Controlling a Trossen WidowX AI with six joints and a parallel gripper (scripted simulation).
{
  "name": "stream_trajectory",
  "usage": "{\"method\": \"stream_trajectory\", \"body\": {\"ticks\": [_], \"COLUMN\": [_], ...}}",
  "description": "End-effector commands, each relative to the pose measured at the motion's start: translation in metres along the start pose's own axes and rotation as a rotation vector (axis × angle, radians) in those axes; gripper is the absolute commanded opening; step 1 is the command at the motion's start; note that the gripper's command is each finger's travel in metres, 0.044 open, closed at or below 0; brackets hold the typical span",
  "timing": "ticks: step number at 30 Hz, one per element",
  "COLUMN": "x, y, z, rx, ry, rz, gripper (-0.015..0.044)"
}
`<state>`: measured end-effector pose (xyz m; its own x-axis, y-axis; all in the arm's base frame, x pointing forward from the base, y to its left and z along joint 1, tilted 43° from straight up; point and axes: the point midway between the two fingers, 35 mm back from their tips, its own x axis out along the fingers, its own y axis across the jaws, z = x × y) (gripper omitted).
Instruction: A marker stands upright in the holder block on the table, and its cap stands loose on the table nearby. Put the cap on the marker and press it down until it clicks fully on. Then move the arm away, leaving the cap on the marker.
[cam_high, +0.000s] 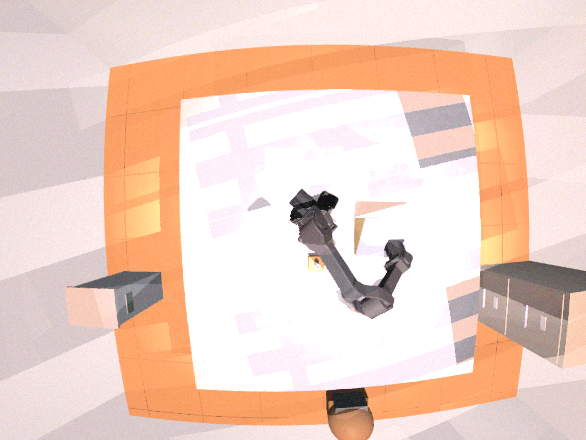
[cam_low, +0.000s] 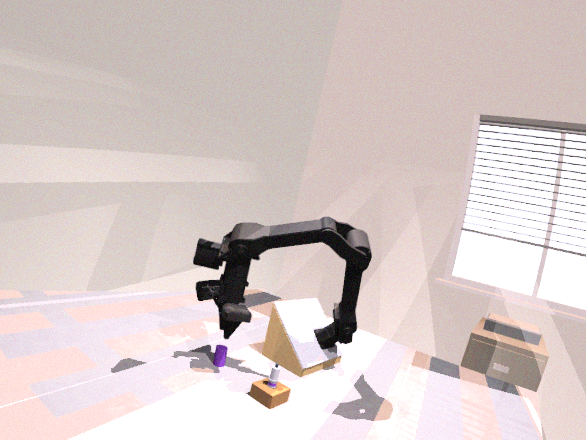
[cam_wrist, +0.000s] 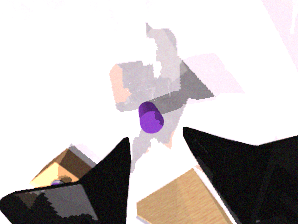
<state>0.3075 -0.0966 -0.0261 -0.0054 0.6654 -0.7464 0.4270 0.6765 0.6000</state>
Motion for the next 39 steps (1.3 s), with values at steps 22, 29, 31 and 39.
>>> {"method": "stream_trajectory", "body": {"ticks": [22,29,31,39], "x": [0.043,0.055,0.058,0.071], "y": [-0.001,-0.001,-0.001,-0.001], "z": [-0.002,-0.002,-0.002,-0.004], "rx": [0.007,0.006,0.007,0.007], "ry": [0.003,0.003,0.003,0.004], "rz": [0.007,0.008,0.008,0.009], "gripper": [0.0251,0.0251,0.0251,0.0251]}}
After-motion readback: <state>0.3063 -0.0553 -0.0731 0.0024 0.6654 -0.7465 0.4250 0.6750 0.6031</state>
